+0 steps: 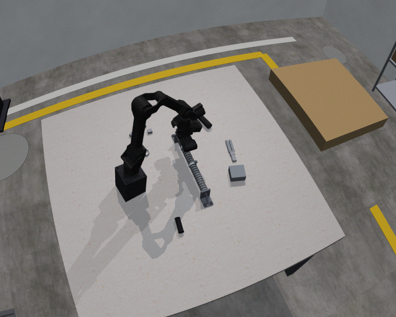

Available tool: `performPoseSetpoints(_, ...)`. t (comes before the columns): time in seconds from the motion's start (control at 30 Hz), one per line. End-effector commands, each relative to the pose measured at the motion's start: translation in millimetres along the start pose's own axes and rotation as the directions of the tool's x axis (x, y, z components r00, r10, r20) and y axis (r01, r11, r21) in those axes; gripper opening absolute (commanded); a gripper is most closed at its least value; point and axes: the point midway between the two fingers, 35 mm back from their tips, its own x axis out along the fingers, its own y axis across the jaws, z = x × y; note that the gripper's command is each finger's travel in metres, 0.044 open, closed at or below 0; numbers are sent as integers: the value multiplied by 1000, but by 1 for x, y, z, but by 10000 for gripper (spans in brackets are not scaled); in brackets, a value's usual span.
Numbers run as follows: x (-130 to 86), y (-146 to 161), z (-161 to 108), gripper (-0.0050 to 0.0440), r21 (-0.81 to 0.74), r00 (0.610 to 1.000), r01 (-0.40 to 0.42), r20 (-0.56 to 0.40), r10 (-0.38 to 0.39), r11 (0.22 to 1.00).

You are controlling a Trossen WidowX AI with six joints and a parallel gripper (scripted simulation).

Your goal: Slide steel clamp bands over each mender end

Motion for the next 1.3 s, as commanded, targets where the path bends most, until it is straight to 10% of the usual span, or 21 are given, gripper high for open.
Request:
performPoseSetpoints(0.0, 1, 4, 0, 0, 3, 1000, 5, -4, -5, 1000)
performPoseSetpoints(0.23, 0, 3, 0, 90, -1, 1000, 0, 0, 0, 1000)
performPoseSetpoints(0.7, 0, 3, 0, 90, -1, 1000, 0, 0, 0, 1000)
performPoseSetpoints(0.9, -47, 3, 1, 90, -1, 1000, 0, 0, 0, 1000)
performPoseSetpoints(1.27, -50, 3, 1, 90, 0, 1000, 0, 0, 0, 1000)
